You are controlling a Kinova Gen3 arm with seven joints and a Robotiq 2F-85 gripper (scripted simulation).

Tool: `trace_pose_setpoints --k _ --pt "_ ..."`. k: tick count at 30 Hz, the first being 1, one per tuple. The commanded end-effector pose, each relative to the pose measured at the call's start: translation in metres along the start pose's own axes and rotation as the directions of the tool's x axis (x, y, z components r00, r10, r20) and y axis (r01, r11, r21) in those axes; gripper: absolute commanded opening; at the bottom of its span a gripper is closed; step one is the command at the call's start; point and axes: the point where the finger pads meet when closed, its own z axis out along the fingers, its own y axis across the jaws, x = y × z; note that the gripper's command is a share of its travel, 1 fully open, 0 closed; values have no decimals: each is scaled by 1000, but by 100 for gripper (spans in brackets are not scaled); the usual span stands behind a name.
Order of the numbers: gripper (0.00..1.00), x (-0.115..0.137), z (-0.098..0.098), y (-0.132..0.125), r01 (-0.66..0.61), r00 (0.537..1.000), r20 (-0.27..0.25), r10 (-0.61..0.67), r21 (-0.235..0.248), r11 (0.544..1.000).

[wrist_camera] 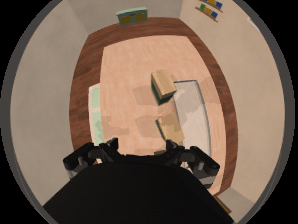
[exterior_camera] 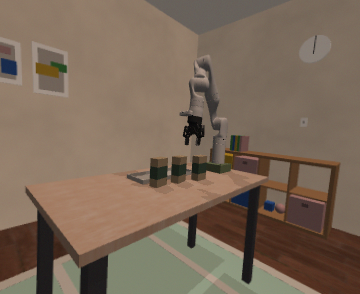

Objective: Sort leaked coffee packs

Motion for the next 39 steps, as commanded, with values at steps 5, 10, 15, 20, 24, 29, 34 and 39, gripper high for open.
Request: trace_pose_setpoints --k 5,10,15,20,24,29,34,39 --pt "100 -10 -2 6 20 1000 10 -20 -5 1000" --pt "100 -23 -3 13 49 998 26 -49 -10 999" --pt "100 -23 -3 13 49 998 26 -49 -10 999" --pt "100 -36 -4 19 77 996 41 -77 -15 997" --pt "100 -36 -4 19 77 996 41 -77 -15 997" --pt "100 -47 -5 25 103 993 56 -102 -19 994" --pt "100 -58 -6 31 127 990 69 -125 -23 992" --pt "100 -58 -6 31 127 990 69 -125 -23 992"
